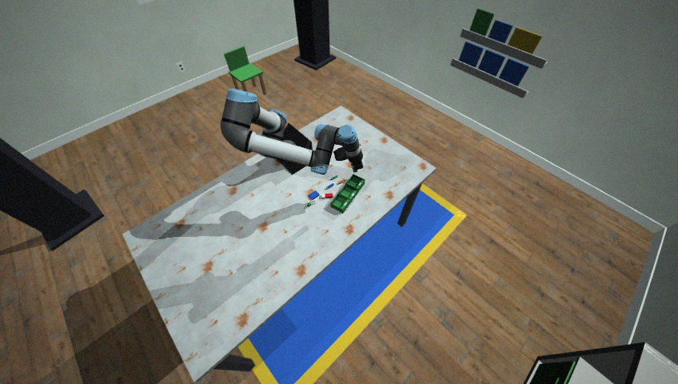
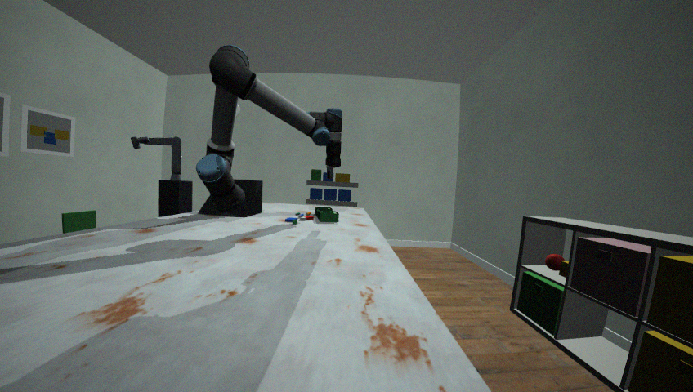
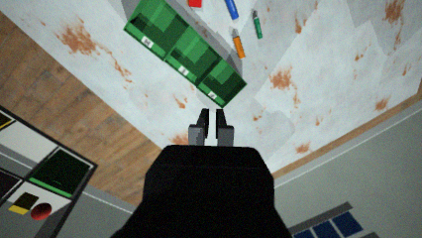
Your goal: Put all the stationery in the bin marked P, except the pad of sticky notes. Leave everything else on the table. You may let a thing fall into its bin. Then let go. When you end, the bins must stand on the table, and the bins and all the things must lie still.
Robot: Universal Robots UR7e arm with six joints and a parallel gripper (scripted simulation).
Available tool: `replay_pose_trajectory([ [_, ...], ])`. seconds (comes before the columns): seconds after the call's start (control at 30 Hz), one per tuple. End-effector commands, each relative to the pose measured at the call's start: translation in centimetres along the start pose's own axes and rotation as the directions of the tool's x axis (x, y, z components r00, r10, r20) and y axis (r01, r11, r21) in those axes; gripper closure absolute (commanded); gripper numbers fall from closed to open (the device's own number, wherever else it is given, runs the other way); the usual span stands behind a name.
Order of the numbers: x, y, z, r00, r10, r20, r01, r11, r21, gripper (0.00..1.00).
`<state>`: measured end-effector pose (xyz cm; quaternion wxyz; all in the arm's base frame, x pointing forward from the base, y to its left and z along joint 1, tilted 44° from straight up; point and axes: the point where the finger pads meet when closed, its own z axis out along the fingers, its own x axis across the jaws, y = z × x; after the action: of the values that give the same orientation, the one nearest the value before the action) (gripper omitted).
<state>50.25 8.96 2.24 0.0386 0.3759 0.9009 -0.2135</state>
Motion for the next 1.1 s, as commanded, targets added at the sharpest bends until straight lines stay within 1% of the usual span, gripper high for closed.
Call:
replay_pose_trajectory([
  [0.0, 0.2, -1.1, -0.4, 0.998, 0.063, 0.011, -0.063, 0.998, 0.020, 0.69],
  [0.03, 0.2, -1.1, -0.4, 0.998, 0.063, 0.011, -0.063, 0.998, 0.020, 0.69],
  [0.1, 0.5, -2.3, -0.7, 0.990, 0.139, 0.028, -0.140, 0.989, 0.040, 0.69],
  [0.13, 0.5, -2.3, -0.7, 0.990, 0.139, 0.028, -0.140, 0.989, 0.040, 0.69],
  [0.2, 0.8, -3.6, -1.1, 0.976, 0.214, 0.049, -0.217, 0.975, 0.057, 0.69],
  [0.27, 0.8, -3.6, -1.1, 0.976, 0.214, 0.049, -0.217, 0.975, 0.057, 0.69],
  [0.33, 1.1, -4.9, -1.4, 0.955, 0.287, 0.072, -0.292, 0.954, 0.070, 0.69],
  [0.37, 1.1, -4.9, -1.4, 0.955, 0.287, 0.072, -0.292, 0.954, 0.070, 0.69],
  [0.43, 1.4, -6.1, -1.8, 0.929, 0.357, 0.098, -0.364, 0.928, 0.080, 0.69],
  [0.5, 1.4, -6.1, -1.8, 0.929, 0.357, 0.098, -0.364, 0.928, 0.080, 0.69],
  [0.53, 1.6, -6.9, -2.0, 0.910, 0.399, 0.115, -0.409, 0.909, 0.084, 0.69],
  [0.6, 1.6, -6.9, -2.0, 0.910, 0.399, 0.115, -0.409, 0.909, 0.084, 0.69],
  [0.7, 2.0, -8.5, -2.4, 0.860, 0.487, 0.154, -0.503, 0.860, 0.087, 0.69],
  [0.73, 2.0, -8.5, -2.4, 0.860, 0.487, 0.154, -0.503, 0.860, 0.087, 0.69],
  [0.8, 2.3, -9.7, -2.7, 0.817, 0.547, 0.184, -0.567, 0.819, 0.084, 0.69],
  [0.87, 2.3, -9.7, -2.7, 0.817, 0.547, 0.184, -0.567, 0.819, 0.084, 0.69],
  [0.9, 2.5, -10.5, -2.9, 0.787, 0.582, 0.202, -0.606, 0.792, 0.080, 0.69],
  [0.93, 2.5, -10.8, -3.0, 0.769, 0.603, 0.214, -0.628, 0.774, 0.077, 0.69],
  [0.97, 2.5, -10.8, -3.0, 0.769, 0.603, 0.214, -0.628, 0.774, 0.077, 0.69],
  [1.0, 2.7, -11.6, -3.2, 0.736, 0.635, 0.232, -0.664, 0.744, 0.070, 0.69],
  [1.03, 2.8, -11.9, -3.3, 0.716, 0.654, 0.243, -0.685, 0.726, 0.065, 0.69],
  [1.07, 2.8, -11.9, -3.3, 0.716, 0.654, 0.243, -0.685, 0.726, 0.065, 0.69],
])
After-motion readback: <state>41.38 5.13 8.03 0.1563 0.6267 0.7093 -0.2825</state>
